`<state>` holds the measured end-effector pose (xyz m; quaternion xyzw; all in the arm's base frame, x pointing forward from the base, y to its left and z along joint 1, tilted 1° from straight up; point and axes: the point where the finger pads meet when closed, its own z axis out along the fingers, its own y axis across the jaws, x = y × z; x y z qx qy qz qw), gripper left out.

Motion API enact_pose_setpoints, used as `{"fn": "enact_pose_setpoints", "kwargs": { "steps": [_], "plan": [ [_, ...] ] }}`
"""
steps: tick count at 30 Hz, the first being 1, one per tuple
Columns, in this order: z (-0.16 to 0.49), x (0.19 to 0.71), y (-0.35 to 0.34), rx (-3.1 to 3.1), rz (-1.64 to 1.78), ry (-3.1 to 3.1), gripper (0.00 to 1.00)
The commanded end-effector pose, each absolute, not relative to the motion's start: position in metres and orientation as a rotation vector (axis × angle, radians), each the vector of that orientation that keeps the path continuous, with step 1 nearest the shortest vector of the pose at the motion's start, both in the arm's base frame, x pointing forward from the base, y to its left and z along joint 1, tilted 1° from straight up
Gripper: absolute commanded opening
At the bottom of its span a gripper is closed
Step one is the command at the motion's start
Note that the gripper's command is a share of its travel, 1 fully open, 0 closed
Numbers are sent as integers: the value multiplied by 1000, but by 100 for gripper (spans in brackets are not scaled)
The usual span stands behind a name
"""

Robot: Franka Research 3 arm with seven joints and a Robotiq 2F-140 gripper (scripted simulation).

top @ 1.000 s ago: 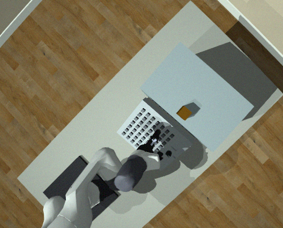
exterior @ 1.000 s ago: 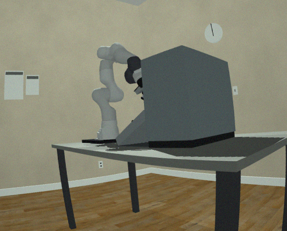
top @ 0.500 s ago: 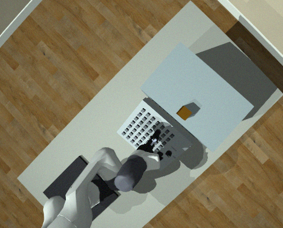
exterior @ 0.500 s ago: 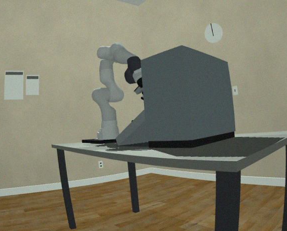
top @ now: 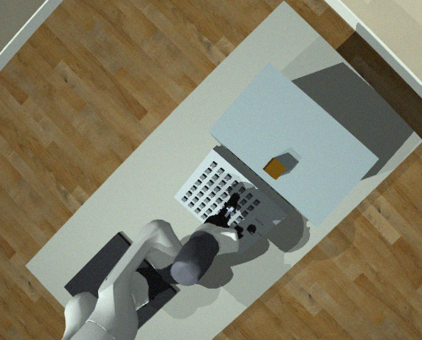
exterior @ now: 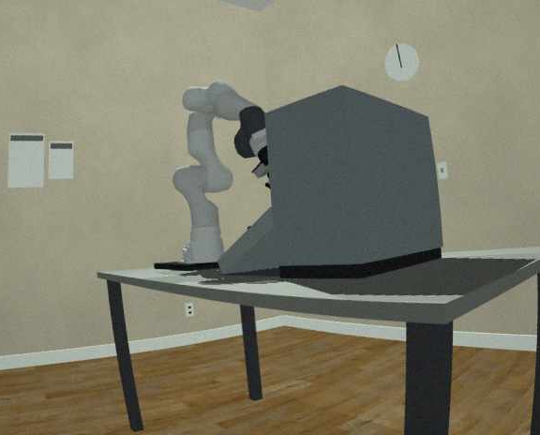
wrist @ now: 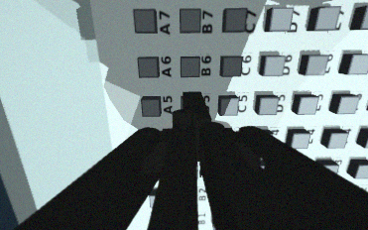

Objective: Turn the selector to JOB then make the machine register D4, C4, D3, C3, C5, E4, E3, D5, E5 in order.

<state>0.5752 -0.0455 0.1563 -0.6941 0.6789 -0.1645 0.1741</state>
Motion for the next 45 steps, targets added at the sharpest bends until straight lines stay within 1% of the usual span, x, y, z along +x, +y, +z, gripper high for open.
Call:
{"fn": "enact_pose_setpoints", "kwargs": {
  "steps": [1, 33, 45],
  "plan": [
    [156, 577, -46, -1969, -470, 1920, 10],
    [159, 575, -46, -1969, -470, 1920, 10],
    [175, 567, -46, -1969, -470, 1920, 10]
  ]
}}
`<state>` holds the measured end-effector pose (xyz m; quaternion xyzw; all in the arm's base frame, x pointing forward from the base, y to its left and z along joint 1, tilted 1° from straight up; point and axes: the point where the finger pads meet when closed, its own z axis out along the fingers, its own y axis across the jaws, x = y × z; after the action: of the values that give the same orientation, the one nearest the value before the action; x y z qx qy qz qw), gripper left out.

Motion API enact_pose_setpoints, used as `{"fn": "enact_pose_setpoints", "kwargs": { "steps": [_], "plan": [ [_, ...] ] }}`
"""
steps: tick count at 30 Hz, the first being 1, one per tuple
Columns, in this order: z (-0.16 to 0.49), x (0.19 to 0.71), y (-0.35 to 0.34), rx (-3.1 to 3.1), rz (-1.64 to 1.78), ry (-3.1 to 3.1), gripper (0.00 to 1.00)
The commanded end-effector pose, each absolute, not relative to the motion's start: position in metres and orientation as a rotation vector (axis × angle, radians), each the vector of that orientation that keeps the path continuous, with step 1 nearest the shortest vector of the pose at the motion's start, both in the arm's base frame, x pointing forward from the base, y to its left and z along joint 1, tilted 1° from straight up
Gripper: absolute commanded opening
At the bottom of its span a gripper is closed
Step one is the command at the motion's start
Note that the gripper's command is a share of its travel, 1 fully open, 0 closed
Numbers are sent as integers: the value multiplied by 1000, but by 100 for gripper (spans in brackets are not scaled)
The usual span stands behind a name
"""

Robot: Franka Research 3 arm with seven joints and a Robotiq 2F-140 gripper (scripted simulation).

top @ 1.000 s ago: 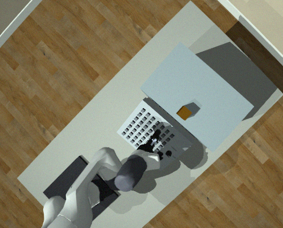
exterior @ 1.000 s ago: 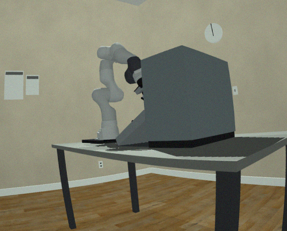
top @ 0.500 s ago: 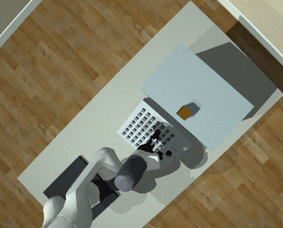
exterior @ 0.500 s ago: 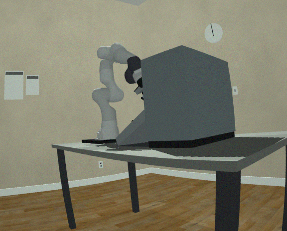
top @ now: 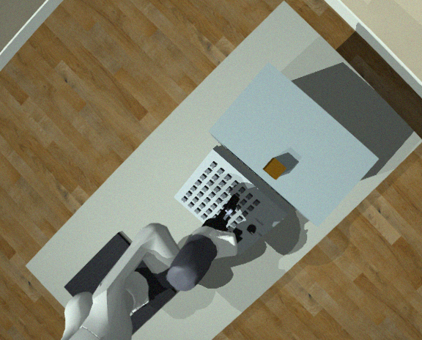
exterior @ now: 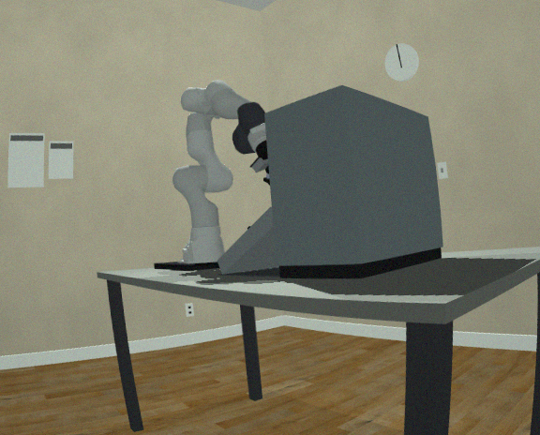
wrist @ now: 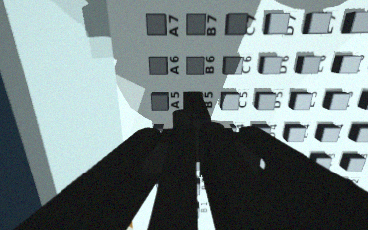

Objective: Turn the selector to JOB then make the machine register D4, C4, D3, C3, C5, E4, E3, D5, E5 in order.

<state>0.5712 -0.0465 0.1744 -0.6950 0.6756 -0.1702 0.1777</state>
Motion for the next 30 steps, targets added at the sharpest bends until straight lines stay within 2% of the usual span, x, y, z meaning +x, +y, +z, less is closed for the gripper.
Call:
{"fn": "enact_pose_setpoints", "kwargs": {
  "steps": [1, 22, 30],
  "plan": [
    [177, 566, -46, -1969, -470, 1920, 10],
    [185, 559, -44, -1969, -470, 1920, 10],
    [172, 534, -17, -1969, -470, 1920, 10]
  ]
}}
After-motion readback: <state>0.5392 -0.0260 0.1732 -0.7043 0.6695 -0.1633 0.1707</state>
